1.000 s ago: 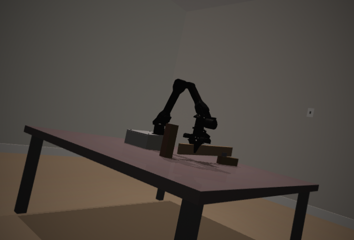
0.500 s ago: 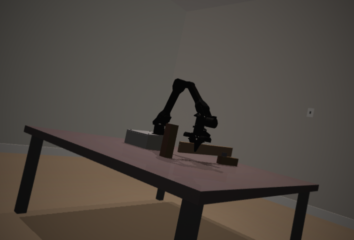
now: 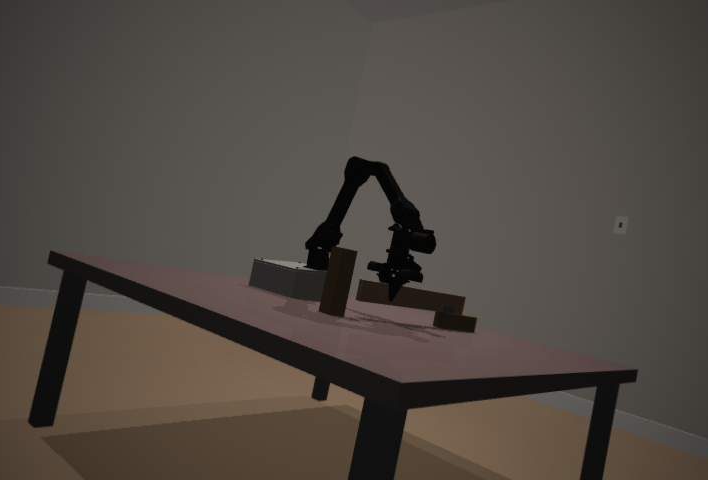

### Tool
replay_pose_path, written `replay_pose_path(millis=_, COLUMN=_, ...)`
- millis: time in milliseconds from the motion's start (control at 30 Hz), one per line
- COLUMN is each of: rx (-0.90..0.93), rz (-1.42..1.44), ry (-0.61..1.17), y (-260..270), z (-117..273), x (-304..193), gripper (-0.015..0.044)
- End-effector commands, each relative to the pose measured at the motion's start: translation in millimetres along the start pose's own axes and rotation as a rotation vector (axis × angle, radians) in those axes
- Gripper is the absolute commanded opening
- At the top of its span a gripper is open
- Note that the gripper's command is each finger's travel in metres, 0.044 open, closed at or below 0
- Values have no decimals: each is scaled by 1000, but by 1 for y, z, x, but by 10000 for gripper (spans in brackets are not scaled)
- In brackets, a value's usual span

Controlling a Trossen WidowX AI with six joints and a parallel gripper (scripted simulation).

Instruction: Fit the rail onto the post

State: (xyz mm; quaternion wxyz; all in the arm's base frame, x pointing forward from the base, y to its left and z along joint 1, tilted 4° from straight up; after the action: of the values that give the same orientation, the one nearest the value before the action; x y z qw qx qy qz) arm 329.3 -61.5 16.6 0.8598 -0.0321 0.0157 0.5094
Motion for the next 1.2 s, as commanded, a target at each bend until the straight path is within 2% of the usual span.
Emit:
replay_pose_path(millis=0, rx=-14, rz=-2, ry=-12, y=-3, z=7, x=2, gripper=0)
replay_pose_path(millis=1167, rx=-13, rz=-2, ry=-12, y=0, z=6, x=1, gripper=0)
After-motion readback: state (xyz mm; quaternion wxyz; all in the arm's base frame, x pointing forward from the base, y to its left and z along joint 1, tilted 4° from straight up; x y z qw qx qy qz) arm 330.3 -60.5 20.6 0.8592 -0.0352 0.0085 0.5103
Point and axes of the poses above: the point midway between the two fingers, 35 mm back from their tips, its own z axis back along the fingers, its own y axis across the jaws, x = y × z, the point moved 1 cm from there along z, back along the fingers, and after that the axes turned 10 degrees about -z, right-handed, at the moved point
